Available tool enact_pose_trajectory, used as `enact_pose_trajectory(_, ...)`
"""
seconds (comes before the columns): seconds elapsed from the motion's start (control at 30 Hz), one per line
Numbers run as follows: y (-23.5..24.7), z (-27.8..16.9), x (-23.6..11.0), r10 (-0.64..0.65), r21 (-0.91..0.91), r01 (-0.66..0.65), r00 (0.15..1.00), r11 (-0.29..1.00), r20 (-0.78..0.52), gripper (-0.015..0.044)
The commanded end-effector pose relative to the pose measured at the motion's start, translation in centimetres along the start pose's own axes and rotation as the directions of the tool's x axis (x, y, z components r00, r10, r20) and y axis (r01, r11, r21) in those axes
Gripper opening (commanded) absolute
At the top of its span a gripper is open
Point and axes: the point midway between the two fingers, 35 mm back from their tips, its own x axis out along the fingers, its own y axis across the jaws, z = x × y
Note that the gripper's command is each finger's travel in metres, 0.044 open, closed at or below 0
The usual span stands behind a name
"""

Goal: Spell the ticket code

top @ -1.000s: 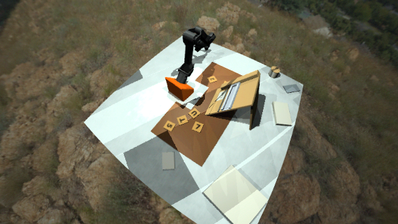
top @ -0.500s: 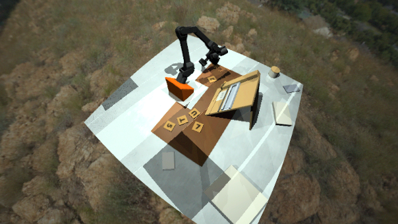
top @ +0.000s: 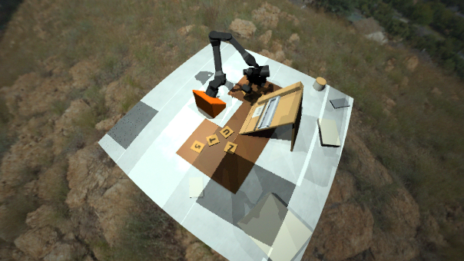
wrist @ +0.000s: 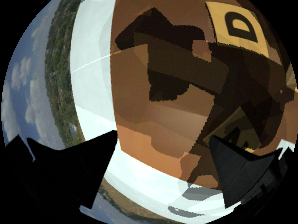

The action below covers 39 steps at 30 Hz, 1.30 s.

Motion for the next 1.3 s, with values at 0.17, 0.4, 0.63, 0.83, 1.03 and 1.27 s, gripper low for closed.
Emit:
enact_pose_trajectory(0.17,-6.1,4.7,-7.0,-0.056,-0.105,0.102,0.928,0.989,0.367,0.044)
enact_pose_trajectory(0.4,-10.0,5.4,-12.9,-0.113,-0.137,0.244,0.786,0.96,0.608,0.044)
enact_pose_trajectory(0.63,-13.5,4.0,-18.3,-0.178,-0.099,0.414,0.58,0.905,0.795,0.044)
enact_pose_trajectory(0.83,-14.9,2.7,-20.6,-0.213,-0.051,0.498,0.458,0.866,0.863,0.044)
enact_pose_trajectory(1.03,-14.9,2.7,-20.6,-0.213,-0.051,0.498,0.458,0.866,0.863,0.044)
enact_pose_trajectory(1.27,-14.8,2.8,-20.9,-0.221,-0.035,0.484,0.461,0.874,0.86,0.044)
